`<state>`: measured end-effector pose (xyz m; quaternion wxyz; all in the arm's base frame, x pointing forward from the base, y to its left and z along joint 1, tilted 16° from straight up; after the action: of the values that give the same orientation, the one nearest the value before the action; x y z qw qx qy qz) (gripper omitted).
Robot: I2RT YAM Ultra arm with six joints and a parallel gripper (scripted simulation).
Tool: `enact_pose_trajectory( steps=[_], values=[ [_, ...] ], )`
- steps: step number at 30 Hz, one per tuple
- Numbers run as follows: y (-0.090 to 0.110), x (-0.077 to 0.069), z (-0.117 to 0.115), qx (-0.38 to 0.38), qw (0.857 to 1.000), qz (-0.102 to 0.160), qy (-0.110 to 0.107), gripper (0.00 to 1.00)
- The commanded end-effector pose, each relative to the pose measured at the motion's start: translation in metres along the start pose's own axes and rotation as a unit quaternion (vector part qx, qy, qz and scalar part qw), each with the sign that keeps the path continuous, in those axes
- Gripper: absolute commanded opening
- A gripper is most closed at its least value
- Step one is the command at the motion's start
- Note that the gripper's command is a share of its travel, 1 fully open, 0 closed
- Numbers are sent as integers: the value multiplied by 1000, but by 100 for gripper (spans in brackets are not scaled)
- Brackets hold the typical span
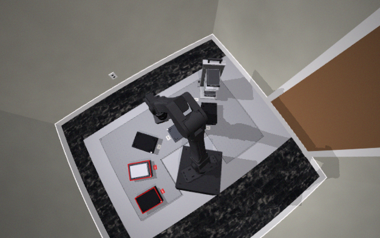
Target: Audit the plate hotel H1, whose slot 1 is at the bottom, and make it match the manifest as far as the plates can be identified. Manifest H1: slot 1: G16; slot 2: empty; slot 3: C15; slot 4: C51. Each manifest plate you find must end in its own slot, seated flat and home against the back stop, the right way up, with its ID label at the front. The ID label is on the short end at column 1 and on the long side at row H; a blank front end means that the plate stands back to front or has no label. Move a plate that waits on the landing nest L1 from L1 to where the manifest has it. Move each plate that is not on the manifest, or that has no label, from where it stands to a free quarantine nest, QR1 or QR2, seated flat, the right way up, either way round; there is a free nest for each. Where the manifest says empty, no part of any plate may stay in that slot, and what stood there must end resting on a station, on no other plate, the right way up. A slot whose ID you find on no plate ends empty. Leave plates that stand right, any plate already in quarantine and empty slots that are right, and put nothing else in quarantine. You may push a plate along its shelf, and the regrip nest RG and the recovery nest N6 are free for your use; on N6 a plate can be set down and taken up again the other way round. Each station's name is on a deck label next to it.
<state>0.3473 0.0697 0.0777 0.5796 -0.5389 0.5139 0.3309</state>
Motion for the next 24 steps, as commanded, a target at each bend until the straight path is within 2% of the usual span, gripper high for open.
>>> enact_pose_trajectory(
  steps=[1,6,9,17,19,24],
  values=[
    [0,-7,-1,-32,999,-8,-5,0],
    [10,-8,-9,-45,999,-6,-5,0],
    [17,-9,-15,-83,997,1,-4,0],
    [38,-11,-30,-121,993,8,-4,0],
    [38,-11,-30,-121,993,8,-4,0],
    [44,-22,-35,-121,993,8,-4,0]
  ],
)
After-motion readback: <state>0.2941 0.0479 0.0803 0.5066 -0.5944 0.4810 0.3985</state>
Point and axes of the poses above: the point where the finger pads meet when closed, its own x axis out along the fingers, its own z axis across the jaws, y = z × x, the point moved 8 cm from there along -x, back along the fingers, and after that the axes turned 6 degrees about x, right-handed, at the moved point
